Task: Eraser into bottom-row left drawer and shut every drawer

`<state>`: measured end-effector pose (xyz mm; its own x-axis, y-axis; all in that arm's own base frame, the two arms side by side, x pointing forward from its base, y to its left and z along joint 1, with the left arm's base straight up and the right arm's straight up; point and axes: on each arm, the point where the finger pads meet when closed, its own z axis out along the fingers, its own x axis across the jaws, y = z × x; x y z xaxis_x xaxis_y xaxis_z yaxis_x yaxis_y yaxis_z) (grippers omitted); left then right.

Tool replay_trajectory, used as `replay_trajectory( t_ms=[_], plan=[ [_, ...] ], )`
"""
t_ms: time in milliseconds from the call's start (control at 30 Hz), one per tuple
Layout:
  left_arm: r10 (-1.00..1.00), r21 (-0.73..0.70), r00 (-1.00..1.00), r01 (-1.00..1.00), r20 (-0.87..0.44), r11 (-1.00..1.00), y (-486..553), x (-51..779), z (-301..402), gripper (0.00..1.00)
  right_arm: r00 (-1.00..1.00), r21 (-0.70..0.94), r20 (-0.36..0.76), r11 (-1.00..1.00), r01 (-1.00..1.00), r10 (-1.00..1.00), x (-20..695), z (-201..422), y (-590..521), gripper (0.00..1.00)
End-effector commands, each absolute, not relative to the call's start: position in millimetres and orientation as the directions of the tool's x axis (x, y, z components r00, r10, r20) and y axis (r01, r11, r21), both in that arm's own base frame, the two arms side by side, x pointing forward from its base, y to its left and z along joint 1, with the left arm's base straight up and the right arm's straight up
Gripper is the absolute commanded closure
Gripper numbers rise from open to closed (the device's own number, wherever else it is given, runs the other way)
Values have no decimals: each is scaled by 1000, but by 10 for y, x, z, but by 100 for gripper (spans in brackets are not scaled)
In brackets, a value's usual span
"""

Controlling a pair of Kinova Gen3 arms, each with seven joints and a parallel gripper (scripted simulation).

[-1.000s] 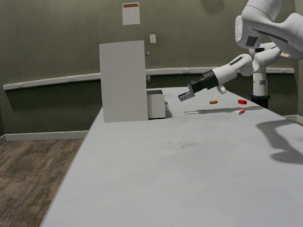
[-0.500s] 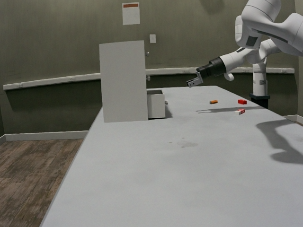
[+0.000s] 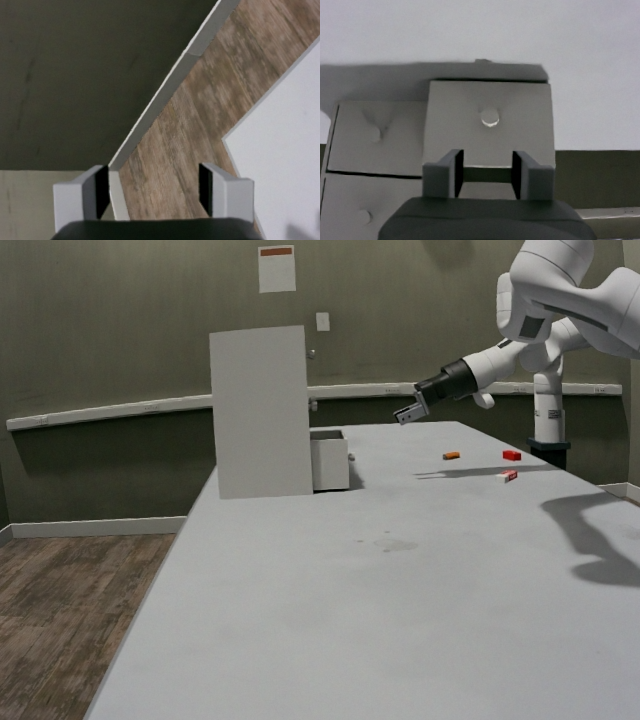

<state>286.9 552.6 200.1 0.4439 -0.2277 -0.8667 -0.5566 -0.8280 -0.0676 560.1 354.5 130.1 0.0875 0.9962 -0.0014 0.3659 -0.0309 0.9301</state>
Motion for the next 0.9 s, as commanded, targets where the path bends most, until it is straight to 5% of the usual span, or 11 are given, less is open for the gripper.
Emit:
replay_trajectory(
  t_ms=[0, 867],
  plan=[
    [-226, -70, 445, -557, -866, -828, 5528, 2869, 2016, 0, 90, 923, -1, -34, 383, 996, 5593, 1318, 3540, 33],
    [-226, -70, 445, -557, -866, -828, 5528, 2869, 2016, 0, 87, 750, -1, -57, 659, 996, 5408, 1577, 3566, 33]
  ],
)
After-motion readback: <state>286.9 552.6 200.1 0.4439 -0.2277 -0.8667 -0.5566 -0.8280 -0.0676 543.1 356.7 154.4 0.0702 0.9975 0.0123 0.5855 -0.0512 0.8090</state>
